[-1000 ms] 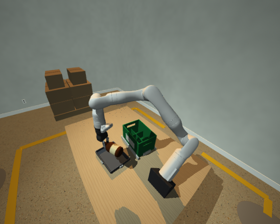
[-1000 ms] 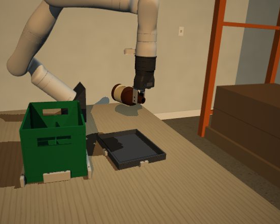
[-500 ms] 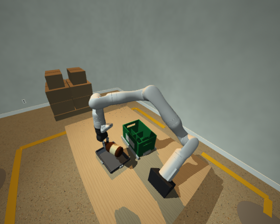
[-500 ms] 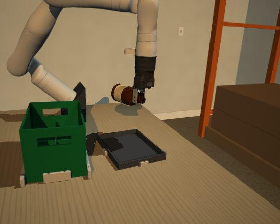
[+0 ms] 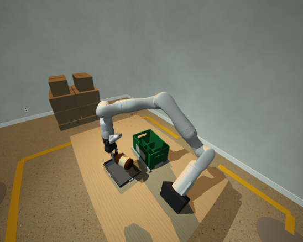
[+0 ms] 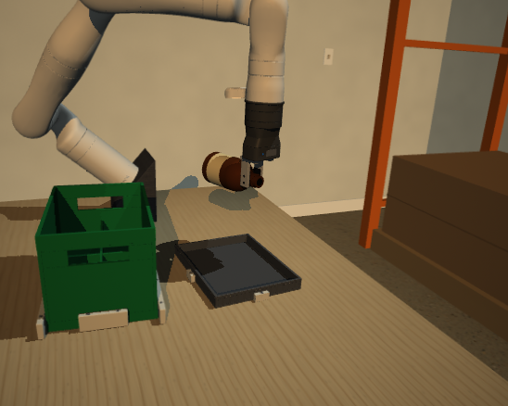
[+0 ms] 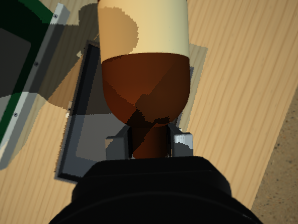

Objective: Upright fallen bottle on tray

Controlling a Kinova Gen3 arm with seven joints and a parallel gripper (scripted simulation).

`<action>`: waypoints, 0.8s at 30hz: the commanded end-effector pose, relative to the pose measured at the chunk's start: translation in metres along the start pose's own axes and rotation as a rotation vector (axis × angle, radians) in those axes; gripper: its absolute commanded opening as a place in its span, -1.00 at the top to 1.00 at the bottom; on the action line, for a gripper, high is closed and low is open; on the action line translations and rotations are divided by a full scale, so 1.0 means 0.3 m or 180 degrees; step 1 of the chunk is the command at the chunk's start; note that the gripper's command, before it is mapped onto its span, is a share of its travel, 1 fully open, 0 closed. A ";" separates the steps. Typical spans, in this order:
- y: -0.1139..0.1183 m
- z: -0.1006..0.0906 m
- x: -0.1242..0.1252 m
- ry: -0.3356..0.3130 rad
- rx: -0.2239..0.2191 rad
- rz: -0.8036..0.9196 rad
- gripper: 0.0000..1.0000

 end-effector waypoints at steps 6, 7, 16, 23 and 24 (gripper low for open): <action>0.000 -0.005 0.000 -0.0007 -0.0005 0.0001 1.00; 0.000 -0.005 0.000 -0.0007 -0.0005 0.0003 1.00; 0.001 -0.004 0.000 -0.0006 -0.0004 0.0218 1.00; 0.001 -0.004 0.000 -0.0006 -0.0004 0.0468 1.00; 0.001 -0.004 0.000 -0.0006 -0.0004 0.0519 1.00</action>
Point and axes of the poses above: the point where the finger pads meet when closed, its own z axis out along the fingers, its own y axis across the jaws, x = y × z, the point moved 8 cm from there along -z, back along the fingers, and after that the axes turned 4 degrees about z, right-handed, at the moved point
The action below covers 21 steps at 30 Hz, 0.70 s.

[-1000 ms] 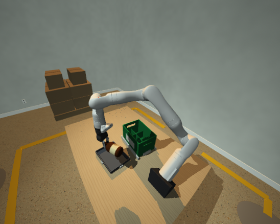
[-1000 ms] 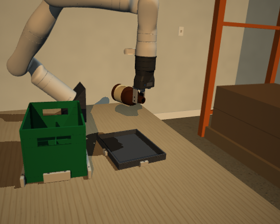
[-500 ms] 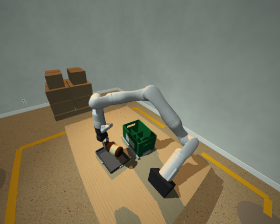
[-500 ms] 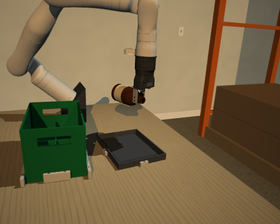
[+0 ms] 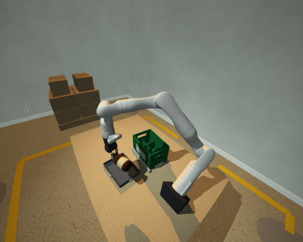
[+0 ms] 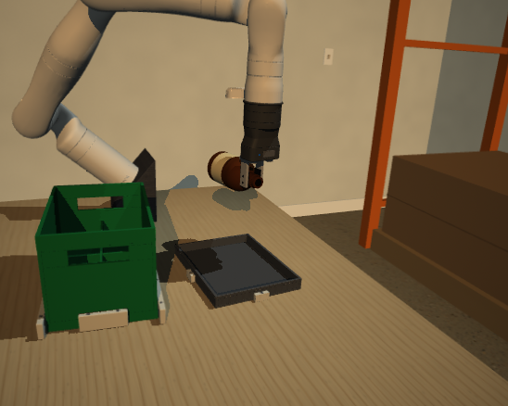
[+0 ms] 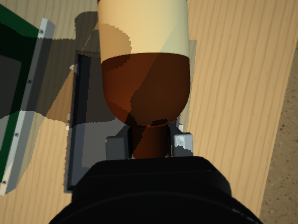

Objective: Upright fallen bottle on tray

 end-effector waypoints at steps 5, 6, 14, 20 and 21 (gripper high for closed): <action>0.000 -0.007 0.000 -0.0012 -0.0005 0.0262 1.00; 0.000 -0.007 0.000 -0.0013 -0.0006 0.0291 1.00; 0.000 -0.007 -0.001 -0.0013 -0.0006 0.0364 1.00; 0.000 -0.007 -0.001 -0.0013 -0.0006 0.0364 1.00; 0.000 -0.007 -0.001 -0.0013 -0.0006 0.0364 1.00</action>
Point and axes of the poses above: the point where the finger pads meet when closed, its own z axis out along the fingers, its own y axis across the jaws, x = y × z, the point moved 8 cm from there along -z, back along the fingers, and after that the axes turned 4 degrees about z, right-handed, at the moved point
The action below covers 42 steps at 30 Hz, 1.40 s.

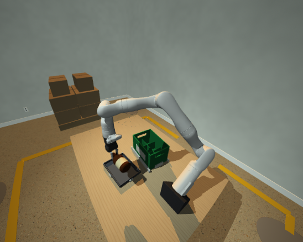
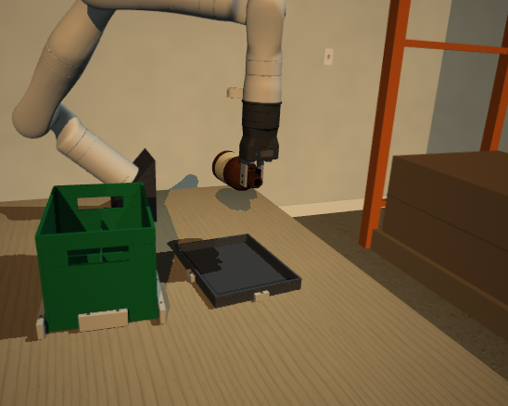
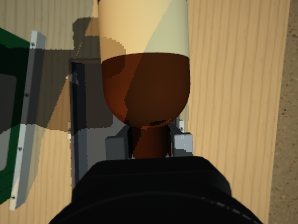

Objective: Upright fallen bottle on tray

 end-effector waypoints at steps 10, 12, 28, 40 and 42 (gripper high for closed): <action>0.001 -0.005 0.000 -0.0006 -0.0006 0.0000 1.00; 0.001 -0.005 0.000 -0.0006 -0.0006 0.0000 1.00; 0.001 -0.005 0.000 -0.0006 -0.0006 0.0000 1.00; 0.001 -0.004 0.000 -0.0005 -0.0006 0.0264 1.00; 0.001 -0.004 0.001 -0.0005 -0.0006 0.0364 1.00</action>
Point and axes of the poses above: the point where the finger pads meet when closed, its own z axis out along the fingers, its own y axis across the jaws, x = y × z, the point moved 8 cm from there along -z, back along the fingers, and after that the axes turned 4 degrees about z, right-handed, at the moved point
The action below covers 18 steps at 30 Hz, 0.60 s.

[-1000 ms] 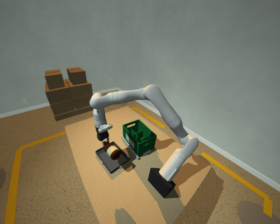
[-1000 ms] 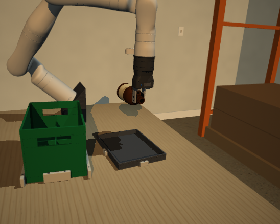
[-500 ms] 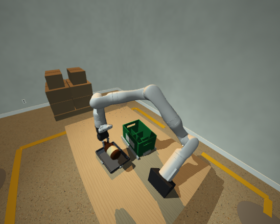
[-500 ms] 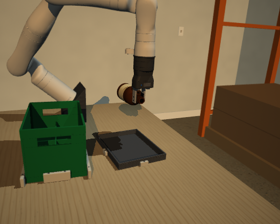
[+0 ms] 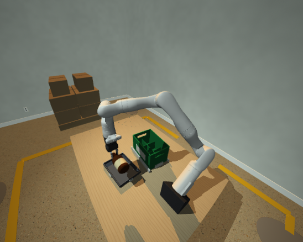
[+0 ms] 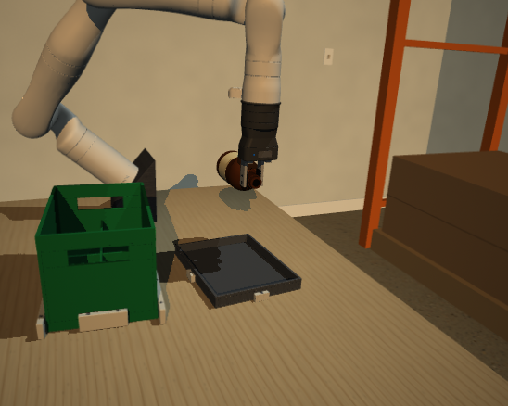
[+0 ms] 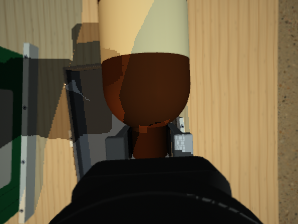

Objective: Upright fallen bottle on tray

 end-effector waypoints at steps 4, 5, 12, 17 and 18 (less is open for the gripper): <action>0.000 -0.007 0.001 -0.0012 -0.0006 0.0155 1.00; 0.000 -0.007 0.001 -0.0012 -0.0006 0.0206 1.00; 0.000 -0.007 0.000 -0.0013 -0.0008 0.0473 1.00; 0.000 -0.008 0.000 -0.0013 -0.0008 0.0521 1.00; 0.000 -0.008 0.000 -0.0013 -0.0008 0.0521 1.00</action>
Point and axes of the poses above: the point where the finger pads meet when closed, its own z axis out along the fingers, its own y axis across the jaws, x = y × z, the point moved 8 cm from there along -z, back along the fingers, and after that the axes turned 4 degrees about z, right-handed, at the moved point
